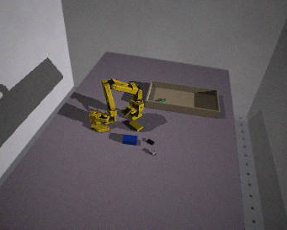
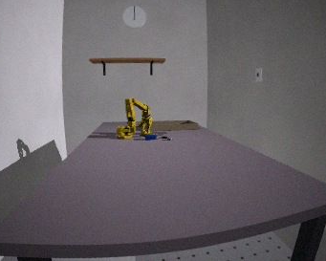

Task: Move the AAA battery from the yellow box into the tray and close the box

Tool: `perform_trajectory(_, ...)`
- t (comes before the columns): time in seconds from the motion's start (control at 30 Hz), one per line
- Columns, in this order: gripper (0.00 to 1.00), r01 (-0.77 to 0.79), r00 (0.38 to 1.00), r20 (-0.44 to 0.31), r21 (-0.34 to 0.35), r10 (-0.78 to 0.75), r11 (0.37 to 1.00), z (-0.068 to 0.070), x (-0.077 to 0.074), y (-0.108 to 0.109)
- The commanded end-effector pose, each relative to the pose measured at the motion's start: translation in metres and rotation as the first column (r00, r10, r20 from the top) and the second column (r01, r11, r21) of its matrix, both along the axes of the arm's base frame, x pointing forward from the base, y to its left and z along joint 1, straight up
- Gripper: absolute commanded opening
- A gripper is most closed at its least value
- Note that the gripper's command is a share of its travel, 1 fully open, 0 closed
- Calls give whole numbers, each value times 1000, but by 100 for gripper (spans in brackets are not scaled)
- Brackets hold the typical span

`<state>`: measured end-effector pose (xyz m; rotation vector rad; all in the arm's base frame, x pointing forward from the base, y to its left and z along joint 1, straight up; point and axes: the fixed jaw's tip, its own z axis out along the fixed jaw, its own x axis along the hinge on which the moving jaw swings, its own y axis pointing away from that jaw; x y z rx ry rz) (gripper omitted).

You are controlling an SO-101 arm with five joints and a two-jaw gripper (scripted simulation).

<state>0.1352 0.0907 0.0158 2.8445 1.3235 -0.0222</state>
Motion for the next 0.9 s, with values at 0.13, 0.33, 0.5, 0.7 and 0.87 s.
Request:
perform_trajectory(0.13, 22, -2, 1000, 11, 10, 2, 1000, 1, 2, 0)
perform_trajectory(0.33, 22, -2, 1000, 11, 10, 2, 1000, 1, 2, 0)
perform_trajectory(0.5, 23, -2, 1000, 11, 10, 2, 1000, 1, 2, 0)
perform_trajectory(0.7, 25, -2, 1000, 11, 10, 2, 1000, 1, 2, 0)
perform_trajectory(0.87, 26, -2, 1000, 11, 10, 2, 1000, 1, 2, 0)
